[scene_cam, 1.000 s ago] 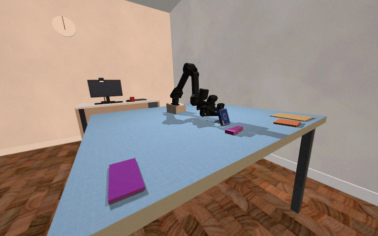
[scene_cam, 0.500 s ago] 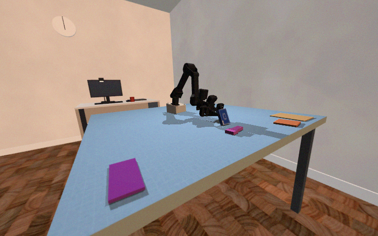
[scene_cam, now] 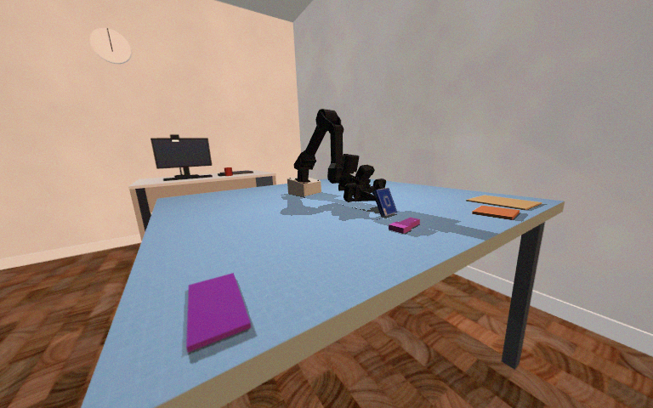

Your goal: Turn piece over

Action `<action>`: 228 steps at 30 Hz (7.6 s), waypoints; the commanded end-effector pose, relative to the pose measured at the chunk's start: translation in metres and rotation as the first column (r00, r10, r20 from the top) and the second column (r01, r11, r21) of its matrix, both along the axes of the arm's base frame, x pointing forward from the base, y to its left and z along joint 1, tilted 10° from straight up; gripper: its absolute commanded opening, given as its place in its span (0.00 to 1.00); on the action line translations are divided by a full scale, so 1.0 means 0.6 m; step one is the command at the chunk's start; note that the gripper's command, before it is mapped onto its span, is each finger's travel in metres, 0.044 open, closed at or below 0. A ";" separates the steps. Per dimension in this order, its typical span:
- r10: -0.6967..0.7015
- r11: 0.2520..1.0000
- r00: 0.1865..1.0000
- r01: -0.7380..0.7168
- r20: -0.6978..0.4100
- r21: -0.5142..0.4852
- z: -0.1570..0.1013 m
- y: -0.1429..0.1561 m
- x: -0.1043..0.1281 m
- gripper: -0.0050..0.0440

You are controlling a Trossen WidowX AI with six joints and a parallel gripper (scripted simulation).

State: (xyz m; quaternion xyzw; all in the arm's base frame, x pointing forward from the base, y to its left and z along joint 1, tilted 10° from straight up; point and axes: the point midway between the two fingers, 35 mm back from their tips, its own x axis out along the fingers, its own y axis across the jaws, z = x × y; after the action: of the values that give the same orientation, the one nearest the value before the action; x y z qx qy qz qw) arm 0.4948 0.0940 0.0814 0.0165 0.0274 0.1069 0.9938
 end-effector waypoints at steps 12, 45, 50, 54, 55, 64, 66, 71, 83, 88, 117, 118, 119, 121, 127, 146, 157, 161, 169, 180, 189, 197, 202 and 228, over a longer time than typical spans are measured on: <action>0.002 1.000 1.000 -0.002 -0.019 -0.003 -0.013 -0.001 -0.009 0.10; 0.001 1.000 1.000 -0.001 -0.019 -0.003 -0.024 -0.003 -0.019 0.10; 0.001 1.000 1.000 -0.001 -0.010 -0.001 -0.022 -0.003 -0.017 0.10; 0.002 1.000 1.000 -0.002 -0.017 -0.002 -0.027 -0.004 -0.021 0.10; 0.002 1.000 1.000 -0.002 -0.019 -0.003 -0.028 -0.004 -0.022 0.10; 0.001 1.000 1.000 -0.001 -0.004 -0.001 -0.022 -0.003 -0.017 0.10; 0.001 1.000 1.000 -0.001 -0.008 -0.001 -0.025 -0.003 -0.019 0.10; 0.002 1.000 1.000 -0.002 -0.017 -0.002 -0.032 -0.004 -0.024 0.10; 0.002 1.000 1.000 -0.002 -0.008 -0.001 -0.030 -0.004 -0.022 0.10; 0.003 1.000 1.000 -0.003 -0.017 -0.003 -0.037 -0.005 -0.026 0.10; 0.002 1.000 1.000 -0.002 -0.008 -0.001 -0.039 -0.004 -0.025 0.10; 0.002 1.000 1.000 -0.002 -0.010 -0.001 -0.041 -0.004 -0.026 0.10; 0.002 1.000 1.000 -0.002 -0.012 -0.002 -0.042 -0.004 -0.027 0.10; 0.003 1.000 1.000 -0.003 -0.015 -0.002 -0.045 -0.005 -0.028 0.10; 0.004 1.000 1.000 -0.004 -0.019 -0.003 -0.048 -0.005 -0.029 0.10; 0.006 1.000 1.000 -0.006 -0.019 -0.003 -0.054 -0.005 -0.029 0.10; 0.012 1.000 1.000 -0.012 -0.019 -0.004 -0.061 -0.005 -0.028 0.10; 0.012 1.000 1.000 -0.012 -0.019 -0.004 -0.061 -0.005 -0.028 0.10; 0.012 1.000 1.000 -0.012 -0.011 -0.002 -0.059 -0.004 -0.024 0.10; 0.017 1.000 1.000 -0.017 -0.018 -0.005 -0.067 -0.005 -0.026 0.10; 0.018 1.000 1.000 -0.018 -0.015 -0.004 -0.070 -0.004 -0.023 0.10; 0.020 1.000 1.000 -0.020 -0.018 -0.006 -0.074 -0.004 -0.023 0.10; 0.017 1.000 1.000 -0.017 -0.010 -0.002 -0.070 -0.003 -0.018 0.10; 0.014 1.000 1.000 -0.014 -0.018 -0.005 -0.086 -0.001 -0.014 0.10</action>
State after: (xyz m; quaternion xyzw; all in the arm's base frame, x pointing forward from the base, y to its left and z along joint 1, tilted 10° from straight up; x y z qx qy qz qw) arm 0.4870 0.0934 0.0369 0.0164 0.0299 0.1148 0.9928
